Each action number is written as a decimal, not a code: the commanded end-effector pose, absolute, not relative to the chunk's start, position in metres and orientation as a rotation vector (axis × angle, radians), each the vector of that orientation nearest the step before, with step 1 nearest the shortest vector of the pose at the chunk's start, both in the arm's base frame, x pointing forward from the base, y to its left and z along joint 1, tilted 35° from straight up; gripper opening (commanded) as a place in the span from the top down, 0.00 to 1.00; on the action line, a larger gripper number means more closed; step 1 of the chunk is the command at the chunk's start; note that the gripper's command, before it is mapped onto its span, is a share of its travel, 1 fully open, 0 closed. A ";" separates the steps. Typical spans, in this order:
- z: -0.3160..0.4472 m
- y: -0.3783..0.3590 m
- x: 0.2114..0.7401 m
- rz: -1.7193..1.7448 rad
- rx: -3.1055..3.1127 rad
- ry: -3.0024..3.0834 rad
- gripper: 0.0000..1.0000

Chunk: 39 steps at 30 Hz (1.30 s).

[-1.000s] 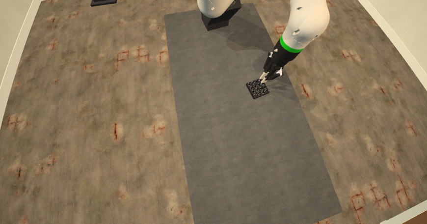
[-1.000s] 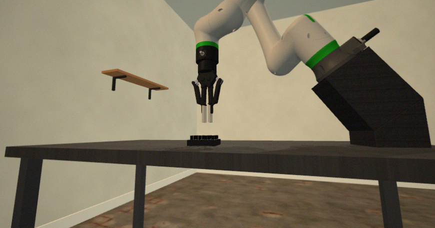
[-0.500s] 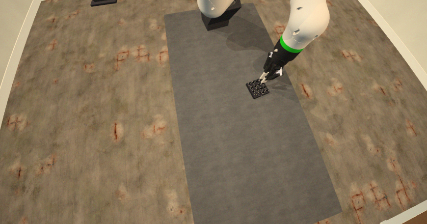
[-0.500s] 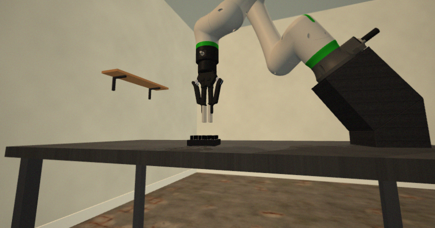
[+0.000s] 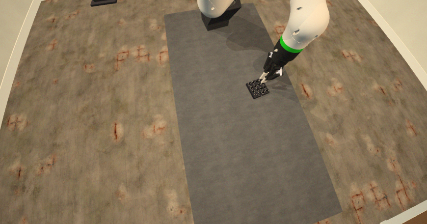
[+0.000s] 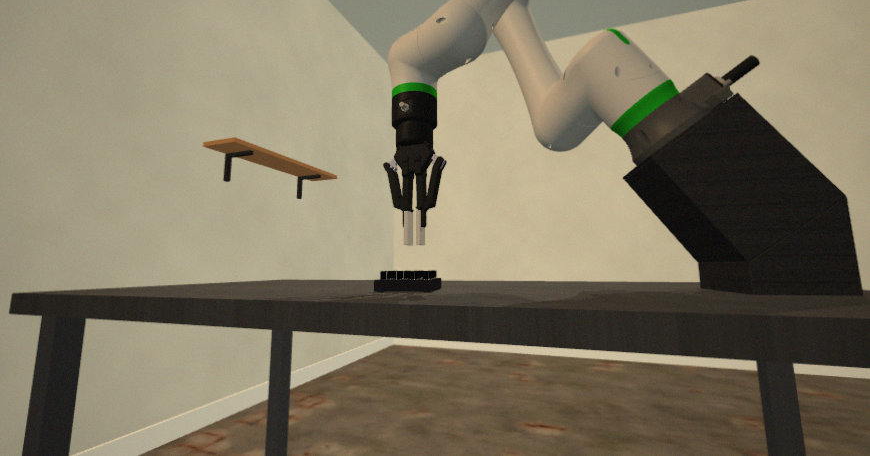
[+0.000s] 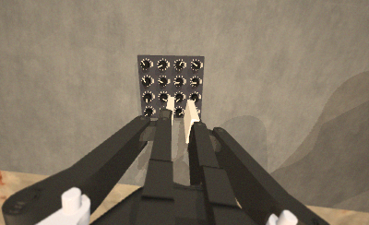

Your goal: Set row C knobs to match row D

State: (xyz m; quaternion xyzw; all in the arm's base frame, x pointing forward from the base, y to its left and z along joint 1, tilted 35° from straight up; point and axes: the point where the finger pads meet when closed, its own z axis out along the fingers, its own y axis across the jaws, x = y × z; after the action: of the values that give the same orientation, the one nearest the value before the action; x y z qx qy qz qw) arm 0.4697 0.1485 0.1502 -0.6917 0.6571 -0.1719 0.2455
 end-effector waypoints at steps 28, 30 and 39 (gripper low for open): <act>0.131 0.152 0.482 -0.470 -1.887 1.793 0.88; 0.129 0.152 0.484 -0.470 -1.887 1.793 0.88; 0.120 0.154 0.490 -0.470 -1.887 1.793 0.88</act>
State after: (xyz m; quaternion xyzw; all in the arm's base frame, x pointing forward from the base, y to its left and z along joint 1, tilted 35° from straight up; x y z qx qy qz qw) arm 0.4888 0.1537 0.1206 -0.6915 0.6572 -0.1721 0.2455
